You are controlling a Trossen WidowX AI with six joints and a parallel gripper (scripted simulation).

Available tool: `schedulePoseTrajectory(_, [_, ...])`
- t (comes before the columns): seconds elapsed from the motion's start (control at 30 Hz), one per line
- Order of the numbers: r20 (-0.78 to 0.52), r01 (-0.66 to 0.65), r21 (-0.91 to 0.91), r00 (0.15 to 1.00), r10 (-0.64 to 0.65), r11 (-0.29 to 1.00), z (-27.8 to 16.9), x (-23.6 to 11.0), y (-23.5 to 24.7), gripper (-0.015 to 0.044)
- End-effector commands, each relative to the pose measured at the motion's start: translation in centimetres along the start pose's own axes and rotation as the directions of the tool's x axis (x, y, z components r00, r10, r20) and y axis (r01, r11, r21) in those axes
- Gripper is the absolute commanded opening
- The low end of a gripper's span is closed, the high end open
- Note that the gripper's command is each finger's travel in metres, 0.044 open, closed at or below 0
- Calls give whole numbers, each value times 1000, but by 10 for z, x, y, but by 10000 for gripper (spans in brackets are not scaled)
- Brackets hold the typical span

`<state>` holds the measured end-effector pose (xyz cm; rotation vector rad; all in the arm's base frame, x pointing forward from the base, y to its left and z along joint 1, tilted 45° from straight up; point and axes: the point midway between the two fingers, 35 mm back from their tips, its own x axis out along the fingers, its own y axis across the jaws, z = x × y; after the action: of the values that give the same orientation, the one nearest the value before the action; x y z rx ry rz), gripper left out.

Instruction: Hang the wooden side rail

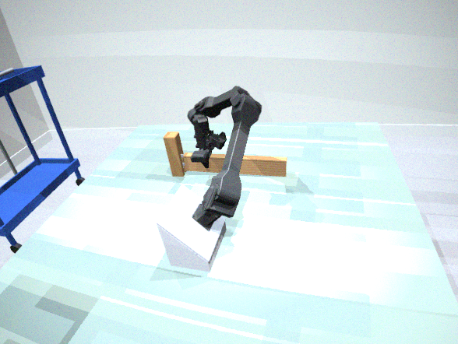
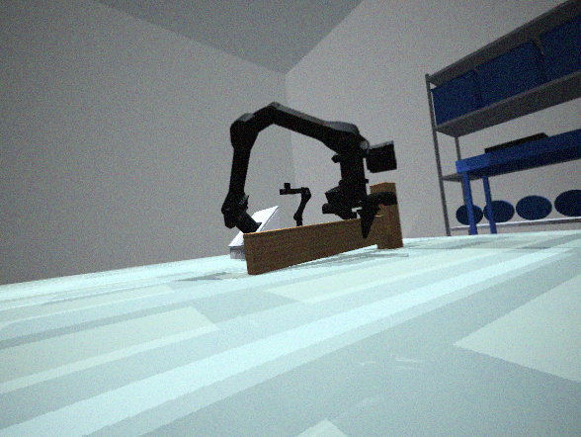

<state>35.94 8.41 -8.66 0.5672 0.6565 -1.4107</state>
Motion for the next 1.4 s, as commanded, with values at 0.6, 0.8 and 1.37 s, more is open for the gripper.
schedulePoseTrajectory(0.6, [-5, -6, 1, 1000, 6, 1000, -4, -3, 1, 0])
schedulePoseTrajectory(0.8, [-5, -6, 1, 1000, 6, 1000, -5, -3, 1, 0])
schedulePoseTrajectory(1.37, [-5, -6, 1, 1000, 6, 1000, -7, -3, 0, 0])
